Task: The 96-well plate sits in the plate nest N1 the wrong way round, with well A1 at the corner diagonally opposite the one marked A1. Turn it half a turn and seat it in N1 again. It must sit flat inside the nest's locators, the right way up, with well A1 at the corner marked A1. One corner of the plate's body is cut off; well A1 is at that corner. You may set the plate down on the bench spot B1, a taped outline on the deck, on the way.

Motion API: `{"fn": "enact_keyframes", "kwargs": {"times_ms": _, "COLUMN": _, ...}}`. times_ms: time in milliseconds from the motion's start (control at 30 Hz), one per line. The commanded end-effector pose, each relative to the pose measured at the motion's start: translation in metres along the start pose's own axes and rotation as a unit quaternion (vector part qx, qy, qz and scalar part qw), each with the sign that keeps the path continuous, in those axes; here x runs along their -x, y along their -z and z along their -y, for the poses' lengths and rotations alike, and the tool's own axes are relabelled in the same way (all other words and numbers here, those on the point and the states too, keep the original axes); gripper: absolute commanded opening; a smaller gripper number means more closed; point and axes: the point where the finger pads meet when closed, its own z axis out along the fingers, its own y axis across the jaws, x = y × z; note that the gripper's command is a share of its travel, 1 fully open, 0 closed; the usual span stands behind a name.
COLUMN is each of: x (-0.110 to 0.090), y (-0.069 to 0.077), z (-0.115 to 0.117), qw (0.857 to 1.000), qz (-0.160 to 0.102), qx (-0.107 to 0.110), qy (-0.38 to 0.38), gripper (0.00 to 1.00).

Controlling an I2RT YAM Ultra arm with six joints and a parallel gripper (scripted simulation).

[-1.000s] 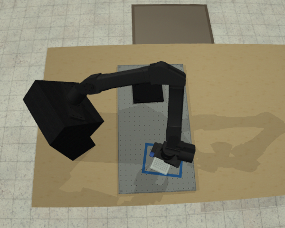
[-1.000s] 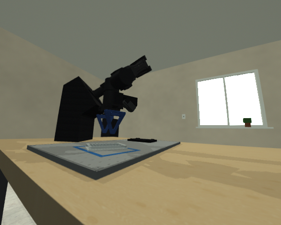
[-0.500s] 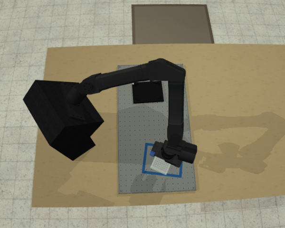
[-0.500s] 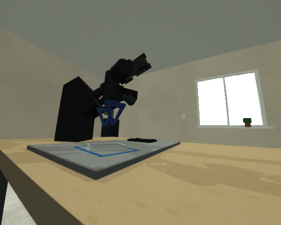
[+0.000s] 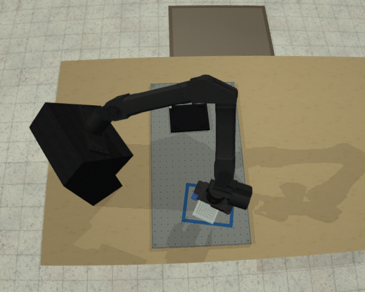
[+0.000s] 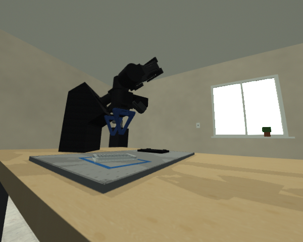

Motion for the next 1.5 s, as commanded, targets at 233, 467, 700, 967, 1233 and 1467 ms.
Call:
{"fn": "enact_keyframes", "kwargs": {"times_ms": 233, "x": -0.0009, "y": 0.0044, "z": 0.0016, "qw": 0.999, "qz": 0.000, "qx": -0.003, "qy": -0.036, "gripper": 1.00}}
{"fn": "enact_keyframes", "kwargs": {"times_ms": 467, "x": -0.0009, "y": 0.0044, "z": 0.0016, "qw": 0.993, "qz": 0.000, "qx": -0.002, "qy": -0.119, "gripper": 1.00}}
{"fn": "enact_keyframes", "kwargs": {"times_ms": 700, "x": -0.0009, "y": 0.0044, "z": 0.0016, "qw": 0.972, "qz": 0.001, "qx": -0.002, "qy": -0.234, "gripper": 1.00}}
{"fn": "enact_keyframes", "kwargs": {"times_ms": 967, "x": -0.0010, "y": 0.0044, "z": 0.0016, "qw": 0.938, "qz": 0.001, "qx": -0.002, "qy": -0.346, "gripper": 1.00}}
{"fn": "enact_keyframes", "kwargs": {"times_ms": 1233, "x": -0.0010, "y": 0.0044, "z": 0.0016, "qw": 0.892, "qz": 0.001, "qx": -0.002, "qy": -0.453, "gripper": 1.00}}
{"fn": "enact_keyframes", "kwargs": {"times_ms": 1467, "x": -0.0010, "y": 0.0044, "z": 0.0016, "qw": 0.833, "qz": 0.001, "qx": -0.002, "qy": -0.553, "gripper": 1.00}}
